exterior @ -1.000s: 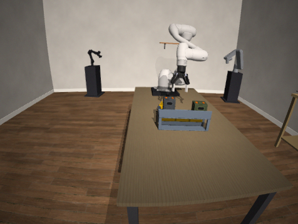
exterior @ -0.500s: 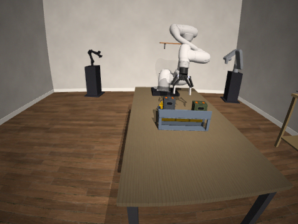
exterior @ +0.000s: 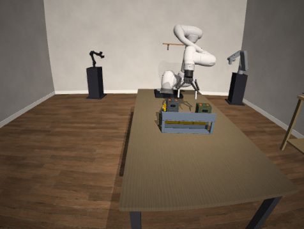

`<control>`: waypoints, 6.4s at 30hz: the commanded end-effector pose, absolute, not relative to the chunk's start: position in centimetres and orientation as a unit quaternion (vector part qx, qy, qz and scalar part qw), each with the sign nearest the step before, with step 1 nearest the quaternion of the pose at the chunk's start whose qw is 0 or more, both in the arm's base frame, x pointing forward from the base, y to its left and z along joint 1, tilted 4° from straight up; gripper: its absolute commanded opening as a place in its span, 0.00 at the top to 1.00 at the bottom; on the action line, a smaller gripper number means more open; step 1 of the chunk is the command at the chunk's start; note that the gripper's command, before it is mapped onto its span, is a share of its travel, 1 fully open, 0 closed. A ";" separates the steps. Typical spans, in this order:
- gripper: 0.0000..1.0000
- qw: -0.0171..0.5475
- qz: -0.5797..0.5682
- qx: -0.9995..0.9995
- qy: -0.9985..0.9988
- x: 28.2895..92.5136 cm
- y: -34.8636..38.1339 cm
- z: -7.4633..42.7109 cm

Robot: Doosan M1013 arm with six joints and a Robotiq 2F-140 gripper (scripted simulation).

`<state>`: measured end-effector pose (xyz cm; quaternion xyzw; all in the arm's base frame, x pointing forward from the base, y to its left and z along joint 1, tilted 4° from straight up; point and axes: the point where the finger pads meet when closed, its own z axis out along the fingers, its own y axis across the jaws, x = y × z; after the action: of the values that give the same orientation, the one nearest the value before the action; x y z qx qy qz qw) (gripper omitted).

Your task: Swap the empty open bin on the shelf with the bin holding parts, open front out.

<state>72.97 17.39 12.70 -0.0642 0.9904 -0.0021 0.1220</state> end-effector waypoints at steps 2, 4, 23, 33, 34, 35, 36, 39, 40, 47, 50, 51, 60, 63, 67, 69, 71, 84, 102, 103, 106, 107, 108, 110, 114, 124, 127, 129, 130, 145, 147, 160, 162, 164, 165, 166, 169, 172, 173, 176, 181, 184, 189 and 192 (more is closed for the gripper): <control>0.00 0.125 -0.001 -0.052 0.991 73.5 17.6 12.6; 0.00 0.126 0.000 -0.047 0.991 73.7 17.6 12.6; 0.00 0.127 0.001 -0.038 0.991 74.0 17.7 12.5; 0.00 0.127 0.001 -0.038 0.991 74.0 17.7 12.5; 0.00 0.127 0.001 -0.038 0.991 74.0 17.7 12.5; 0.00 0.127 0.001 -0.038 0.991 74.0 17.7 12.5; 0.00 0.127 0.001 -0.038 0.991 74.0 17.7 12.5; 0.00 0.127 0.001 -0.038 0.991 74.0 17.7 12.5; 0.00 0.127 0.001 -0.038 0.991 74.0 17.7 12.5; 0.00 0.127 0.001 -0.038 0.991 74.0 17.7 12.5; 0.00 0.127 0.001 -0.038 0.991 74.0 17.7 12.5; 0.00 0.127 0.001 -0.038 0.991 74.0 17.7 12.5; 0.00 0.127 0.001 -0.038 0.991 74.0 17.7 12.5; 0.00 0.127 0.001 -0.038 0.991 74.0 17.7 12.5; 0.00 0.127 0.001 -0.038 0.991 74.0 17.7 12.5; 0.00 0.127 0.001 -0.038 0.991 74.0 17.7 12.5; 0.00 0.127 0.001 -0.038 0.991 74.0 17.7 12.5; 0.90 0.127 0.001 -0.038 0.991 74.0 17.7 12.5; 0.90 0.127 0.001 -0.038 0.991 74.0 17.7 12.5; 0.90 0.127 0.001 -0.038 0.991 74.0 17.7 12.5; 0.90 0.127 0.001 -0.038 0.991 74.0 17.7 12.5; 0.90 0.127 0.001 -0.038 0.991 74.0 17.7 12.5; 0.90 0.127 0.001 -0.038 0.991 74.0 17.7 12.5; 0.90 0.127 0.001 -0.038 0.991 74.0 17.7 12.5; 0.90 0.127 0.001 -0.038 0.991 74.0 17.7 12.5; 0.90 0.105 0.003 -0.039 0.994 74.0 17.7 12.5; 0.90 0.098 0.004 -0.039 0.994 74.0 17.7 12.5; 0.90 0.081 0.005 -0.039 0.996 74.0 17.7 12.5; 0.90 0.071 0.006 -0.039 0.997 74.0 17.7 12.5; 0.90 -0.027 0.015 -0.041 0.999 74.0 17.8 12.5; 0.90 -0.029 0.015 -0.041 0.999 74.0 17.8 12.5; 0.90 -0.029 0.014 -0.002 0.999 70.8 14.4 12.6; 0.90 -0.029 0.014 0.006 0.999 70.1 13.8 12.6; 0.90 -0.030 0.013 0.022 0.999 68.7 12.5 12.6; 0.90 -0.030 0.013 0.030 0.999 68.0 11.9 12.6; 0.90 -0.030 0.013 0.038 0.999 67.3 11.3 12.6; 0.90 -0.030 0.012 0.058 0.998 65.4 9.8 12.5; 0.90 -0.030 0.012 0.071 0.997 64.1 8.8 12.4; 0.90 -0.030 0.012 0.074 0.997 63.9 8.7 12.4; 0.90 -0.030 0.012 0.077 0.997 63.6 8.4 12.4; 0.90 -0.030 0.012 0.077 0.997 63.6 8.4 12.4; 0.90 -0.030 0.012 0.077 0.997 63.6 8.4 12.4; 0.90 -0.030 0.012 0.077 0.997 63.6 8.4 12.4; 0.90 -0.030 0.012 0.077 0.997 63.6 8.4 12.4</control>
<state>63.60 8.44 12.37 0.0768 0.9965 0.0117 -0.0305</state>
